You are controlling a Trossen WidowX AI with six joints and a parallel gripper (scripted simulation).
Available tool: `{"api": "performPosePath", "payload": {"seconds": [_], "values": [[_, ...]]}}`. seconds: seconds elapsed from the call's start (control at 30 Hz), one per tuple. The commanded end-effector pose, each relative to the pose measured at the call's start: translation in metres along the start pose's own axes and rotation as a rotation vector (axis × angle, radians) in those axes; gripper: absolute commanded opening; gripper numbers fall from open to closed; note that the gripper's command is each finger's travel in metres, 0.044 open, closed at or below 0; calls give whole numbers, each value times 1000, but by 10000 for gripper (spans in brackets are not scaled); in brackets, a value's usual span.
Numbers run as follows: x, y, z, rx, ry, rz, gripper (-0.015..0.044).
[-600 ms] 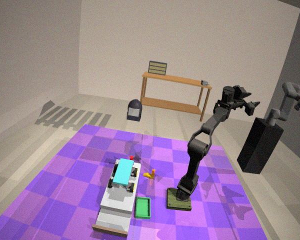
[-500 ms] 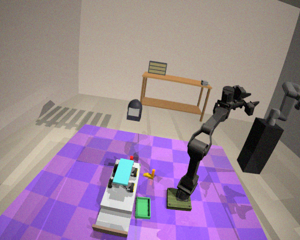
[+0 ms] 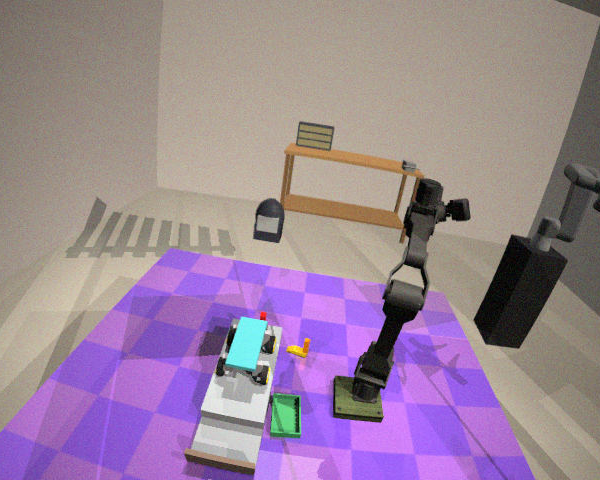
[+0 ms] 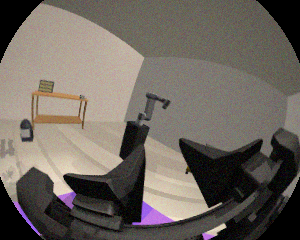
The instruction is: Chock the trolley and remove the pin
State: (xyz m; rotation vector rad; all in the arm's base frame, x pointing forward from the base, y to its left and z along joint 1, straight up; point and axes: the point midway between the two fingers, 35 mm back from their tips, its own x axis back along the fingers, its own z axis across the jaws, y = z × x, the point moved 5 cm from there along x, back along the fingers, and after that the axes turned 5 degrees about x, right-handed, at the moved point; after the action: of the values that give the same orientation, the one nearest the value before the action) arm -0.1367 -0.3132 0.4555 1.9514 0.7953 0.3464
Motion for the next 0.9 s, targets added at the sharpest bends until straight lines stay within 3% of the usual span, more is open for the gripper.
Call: {"api": "performPosePath", "payload": {"seconds": [0.0,0.43,0.87], "values": [[18,-4,52,228,219,1,190],[113,-31,172,884,816,-177,190],[240,-81,224,1514,1350,-597,190]]}}
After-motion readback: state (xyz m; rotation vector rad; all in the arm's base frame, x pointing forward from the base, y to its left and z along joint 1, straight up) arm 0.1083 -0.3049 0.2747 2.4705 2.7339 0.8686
